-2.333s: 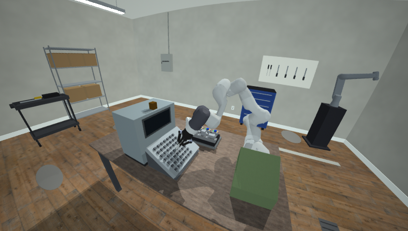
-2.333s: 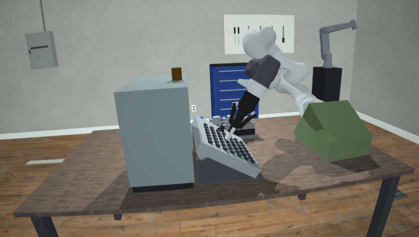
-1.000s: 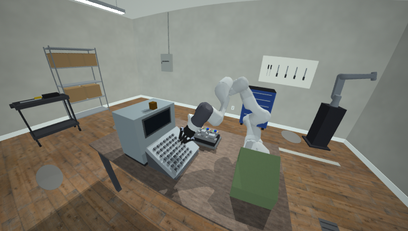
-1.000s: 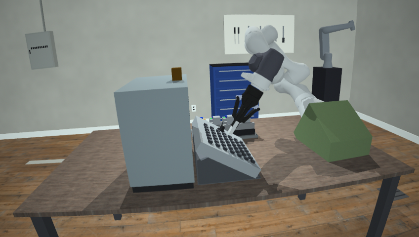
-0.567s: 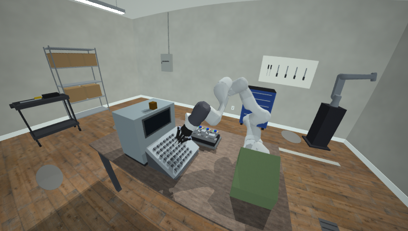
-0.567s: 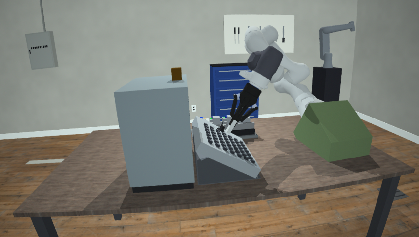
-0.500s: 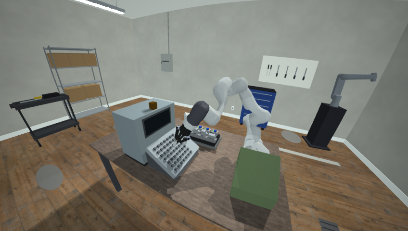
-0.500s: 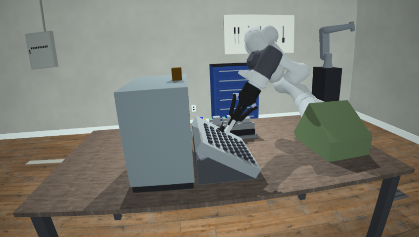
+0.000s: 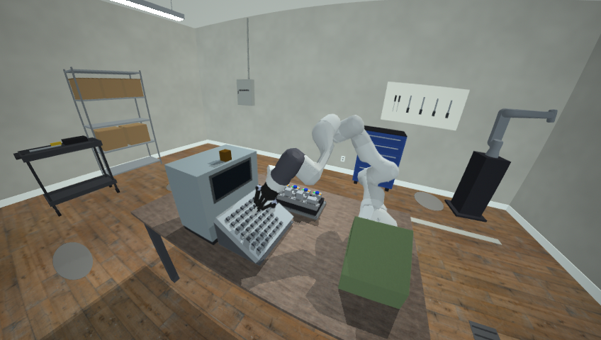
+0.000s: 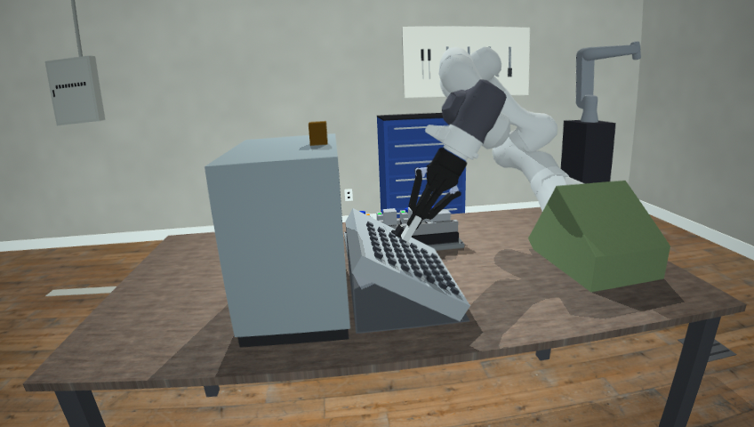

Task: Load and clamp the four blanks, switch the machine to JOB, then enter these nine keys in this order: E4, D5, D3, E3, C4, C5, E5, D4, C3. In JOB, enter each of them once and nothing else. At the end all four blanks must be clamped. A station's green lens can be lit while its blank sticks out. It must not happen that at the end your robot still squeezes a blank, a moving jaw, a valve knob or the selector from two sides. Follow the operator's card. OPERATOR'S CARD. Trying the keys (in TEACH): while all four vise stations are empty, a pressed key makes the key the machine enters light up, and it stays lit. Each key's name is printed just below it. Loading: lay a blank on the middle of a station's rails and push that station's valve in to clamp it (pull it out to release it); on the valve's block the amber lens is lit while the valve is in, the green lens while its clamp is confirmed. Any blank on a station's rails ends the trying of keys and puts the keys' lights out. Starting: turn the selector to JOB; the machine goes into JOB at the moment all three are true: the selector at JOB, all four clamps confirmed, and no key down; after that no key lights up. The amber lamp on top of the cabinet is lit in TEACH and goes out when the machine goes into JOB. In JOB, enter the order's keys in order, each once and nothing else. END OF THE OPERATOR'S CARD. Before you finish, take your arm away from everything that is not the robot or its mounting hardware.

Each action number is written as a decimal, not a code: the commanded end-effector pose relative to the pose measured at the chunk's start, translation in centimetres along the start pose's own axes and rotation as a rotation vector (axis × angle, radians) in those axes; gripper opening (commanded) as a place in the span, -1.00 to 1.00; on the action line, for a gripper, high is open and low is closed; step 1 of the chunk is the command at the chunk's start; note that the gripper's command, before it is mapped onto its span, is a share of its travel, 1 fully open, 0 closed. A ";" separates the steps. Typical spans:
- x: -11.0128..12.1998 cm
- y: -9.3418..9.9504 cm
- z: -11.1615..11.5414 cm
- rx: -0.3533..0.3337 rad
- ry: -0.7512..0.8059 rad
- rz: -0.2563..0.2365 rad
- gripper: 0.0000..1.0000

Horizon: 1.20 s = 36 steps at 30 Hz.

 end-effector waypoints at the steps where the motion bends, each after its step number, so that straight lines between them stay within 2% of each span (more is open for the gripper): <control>1: 0.1 -0.6 -0.1 0.004 0.015 0.003 -1.00; 14: 0.1 -2.0 -0.1 0.004 0.015 0.003 -1.00; 36: 0.1 -2.0 -0.1 0.004 0.015 0.003 -1.00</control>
Point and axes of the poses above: the point where the finger pads meet when closed, its own y axis back along the fingers, its own x axis across the jaws, z = x × y, the point moved 5 cm from there along y, back along the fingers, and after that the axes turned 4 degrees about -y, right-handed, at the moved point
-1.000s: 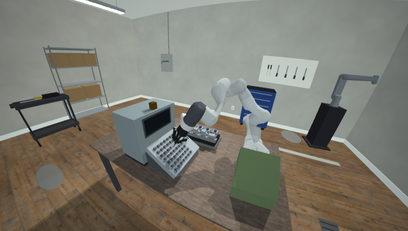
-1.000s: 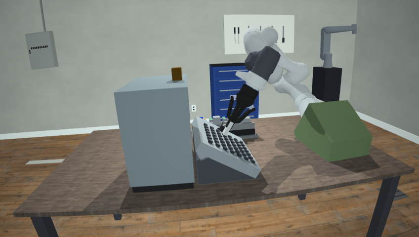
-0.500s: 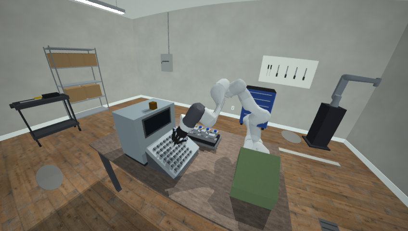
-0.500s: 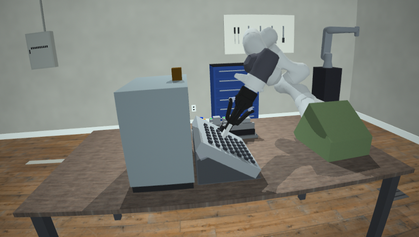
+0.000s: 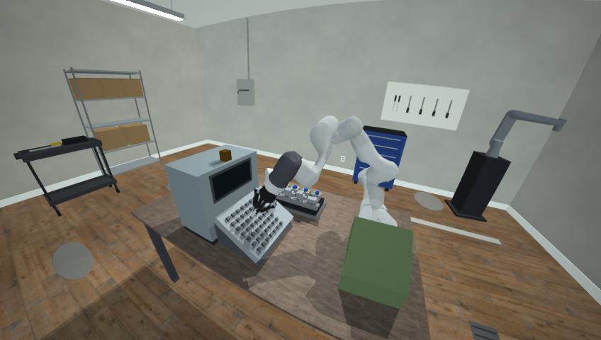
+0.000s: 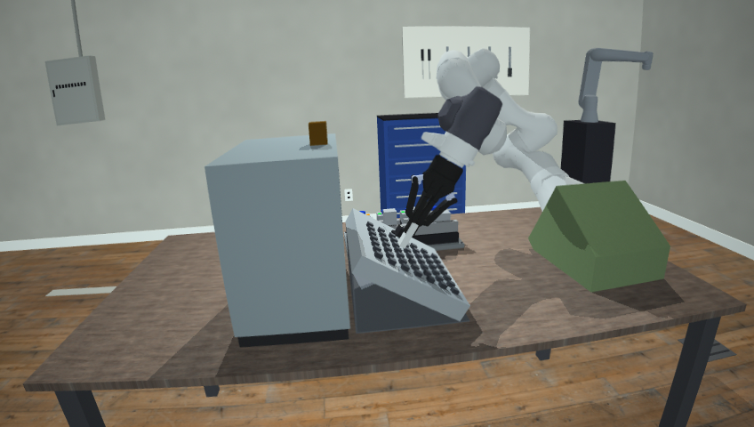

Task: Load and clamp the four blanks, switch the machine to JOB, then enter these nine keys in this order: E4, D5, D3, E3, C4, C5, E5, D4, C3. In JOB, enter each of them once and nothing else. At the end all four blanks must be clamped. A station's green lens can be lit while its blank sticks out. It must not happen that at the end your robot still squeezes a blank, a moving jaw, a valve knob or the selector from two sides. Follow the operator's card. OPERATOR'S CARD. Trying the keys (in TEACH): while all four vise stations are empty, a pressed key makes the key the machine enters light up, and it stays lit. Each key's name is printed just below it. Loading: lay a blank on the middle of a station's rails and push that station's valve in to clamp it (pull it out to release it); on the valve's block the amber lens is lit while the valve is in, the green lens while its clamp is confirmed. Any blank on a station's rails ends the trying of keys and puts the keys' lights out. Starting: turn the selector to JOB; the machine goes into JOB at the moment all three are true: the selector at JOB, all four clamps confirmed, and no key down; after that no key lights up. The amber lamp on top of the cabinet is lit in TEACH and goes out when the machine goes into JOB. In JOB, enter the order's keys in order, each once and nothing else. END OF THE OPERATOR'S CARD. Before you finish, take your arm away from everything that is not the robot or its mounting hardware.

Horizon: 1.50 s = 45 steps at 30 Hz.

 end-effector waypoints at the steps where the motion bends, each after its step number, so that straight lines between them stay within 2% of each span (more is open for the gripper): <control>1: -0.1 -0.2 0.1 -0.002 0.006 -0.002 -1.00; 45: -0.1 -1.6 0.1 -0.002 0.006 -0.002 -1.00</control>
Point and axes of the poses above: the point where the finger pads meet when closed, its own y axis back along the fingers, its own x axis across the jaws, z = x × y, the point moved 5 cm from there along y, back along the fingers, and after that the axes turned 4 degrees about -y, right-handed, at the moved point
